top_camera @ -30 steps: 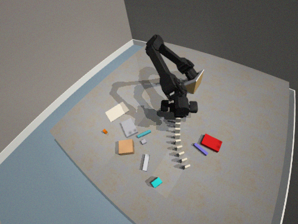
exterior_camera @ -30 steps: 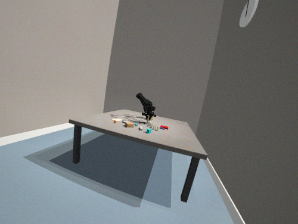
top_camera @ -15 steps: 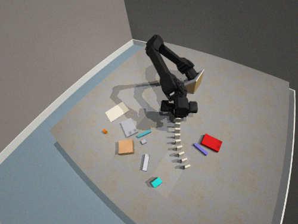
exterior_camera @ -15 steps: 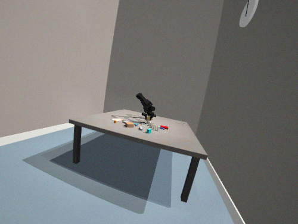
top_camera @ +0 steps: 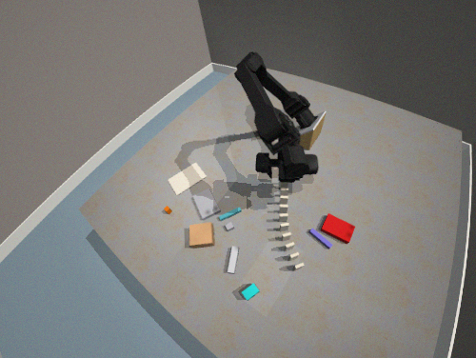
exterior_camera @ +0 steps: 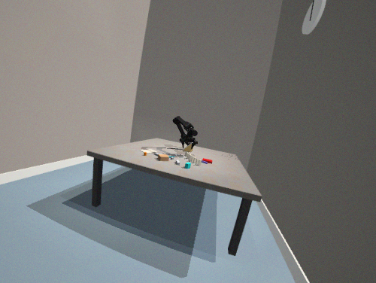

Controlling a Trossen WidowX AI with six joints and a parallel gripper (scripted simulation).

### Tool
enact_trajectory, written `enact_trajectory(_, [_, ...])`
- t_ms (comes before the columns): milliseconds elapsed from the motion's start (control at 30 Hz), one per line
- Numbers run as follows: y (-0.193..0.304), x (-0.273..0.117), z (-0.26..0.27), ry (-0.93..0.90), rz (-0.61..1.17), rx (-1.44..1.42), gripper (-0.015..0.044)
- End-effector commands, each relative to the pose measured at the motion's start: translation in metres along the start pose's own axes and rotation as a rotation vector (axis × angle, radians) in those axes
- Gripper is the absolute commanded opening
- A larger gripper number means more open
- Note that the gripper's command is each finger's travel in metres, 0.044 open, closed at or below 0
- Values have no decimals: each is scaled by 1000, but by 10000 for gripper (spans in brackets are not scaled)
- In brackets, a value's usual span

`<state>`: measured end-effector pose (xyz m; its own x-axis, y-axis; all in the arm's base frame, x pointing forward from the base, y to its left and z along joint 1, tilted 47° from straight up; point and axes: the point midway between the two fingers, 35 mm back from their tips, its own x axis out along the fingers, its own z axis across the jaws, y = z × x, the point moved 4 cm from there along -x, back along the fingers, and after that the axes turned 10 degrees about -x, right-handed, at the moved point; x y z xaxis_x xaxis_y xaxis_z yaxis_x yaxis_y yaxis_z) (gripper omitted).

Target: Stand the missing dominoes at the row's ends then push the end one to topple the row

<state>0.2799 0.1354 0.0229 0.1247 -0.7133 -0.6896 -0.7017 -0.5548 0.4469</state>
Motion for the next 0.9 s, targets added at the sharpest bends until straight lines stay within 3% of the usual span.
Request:
enact_trajectory(0, [1, -64, 3, -2, -13, 6, 440])
enact_trajectory(67, [5, -83, 4, -1, -10, 8, 440])
enact_trajectory(267, [6, -85, 4, -1, -10, 8, 440])
enact_trajectory(367, [8, -79, 4, -1, -10, 163, 361])
enact_trajectory(800, [38, -25, 12, -2, -10, 1503, 20])
enact_trajectory(867, [40, -22, 12, -2, -10, 1573, 0])
